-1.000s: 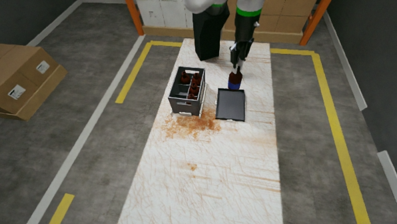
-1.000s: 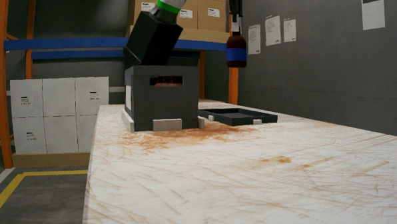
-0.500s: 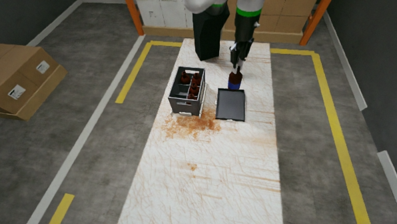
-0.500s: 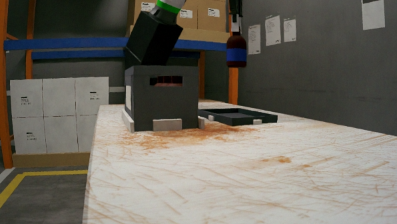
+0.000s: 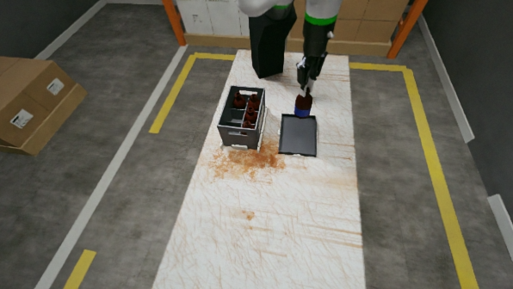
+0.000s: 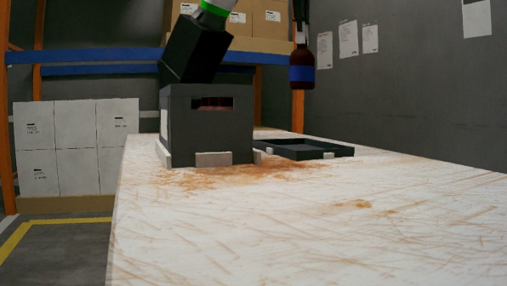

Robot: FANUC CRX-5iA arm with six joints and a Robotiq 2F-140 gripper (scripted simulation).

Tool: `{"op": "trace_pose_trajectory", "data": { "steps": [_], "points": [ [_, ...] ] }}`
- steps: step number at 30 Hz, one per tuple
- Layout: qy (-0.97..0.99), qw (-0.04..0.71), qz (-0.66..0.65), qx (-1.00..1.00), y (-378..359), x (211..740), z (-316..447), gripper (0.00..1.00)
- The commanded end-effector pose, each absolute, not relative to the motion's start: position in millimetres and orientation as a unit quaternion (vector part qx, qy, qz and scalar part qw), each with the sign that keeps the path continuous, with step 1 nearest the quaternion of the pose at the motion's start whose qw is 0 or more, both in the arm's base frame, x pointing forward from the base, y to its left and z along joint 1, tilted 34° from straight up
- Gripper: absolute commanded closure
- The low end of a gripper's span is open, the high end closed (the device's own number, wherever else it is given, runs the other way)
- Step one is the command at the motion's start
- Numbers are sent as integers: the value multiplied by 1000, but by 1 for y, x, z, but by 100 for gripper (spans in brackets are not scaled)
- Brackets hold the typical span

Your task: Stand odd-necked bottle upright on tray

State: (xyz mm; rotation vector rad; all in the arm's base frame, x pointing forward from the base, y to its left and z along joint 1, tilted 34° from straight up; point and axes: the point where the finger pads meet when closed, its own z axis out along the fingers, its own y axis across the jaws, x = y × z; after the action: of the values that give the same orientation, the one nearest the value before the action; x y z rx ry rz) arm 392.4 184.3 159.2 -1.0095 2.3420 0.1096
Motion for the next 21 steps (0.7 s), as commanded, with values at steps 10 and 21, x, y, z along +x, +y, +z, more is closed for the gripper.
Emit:
{"op": "trace_pose_trajectory", "data": {
  "steps": [10, 21],
  "points": [
    [878, 291, 41, -378, 190, 401, 146, 90],
    [878, 291, 41, -378, 198, 415, 121, 90]
  ]
}}
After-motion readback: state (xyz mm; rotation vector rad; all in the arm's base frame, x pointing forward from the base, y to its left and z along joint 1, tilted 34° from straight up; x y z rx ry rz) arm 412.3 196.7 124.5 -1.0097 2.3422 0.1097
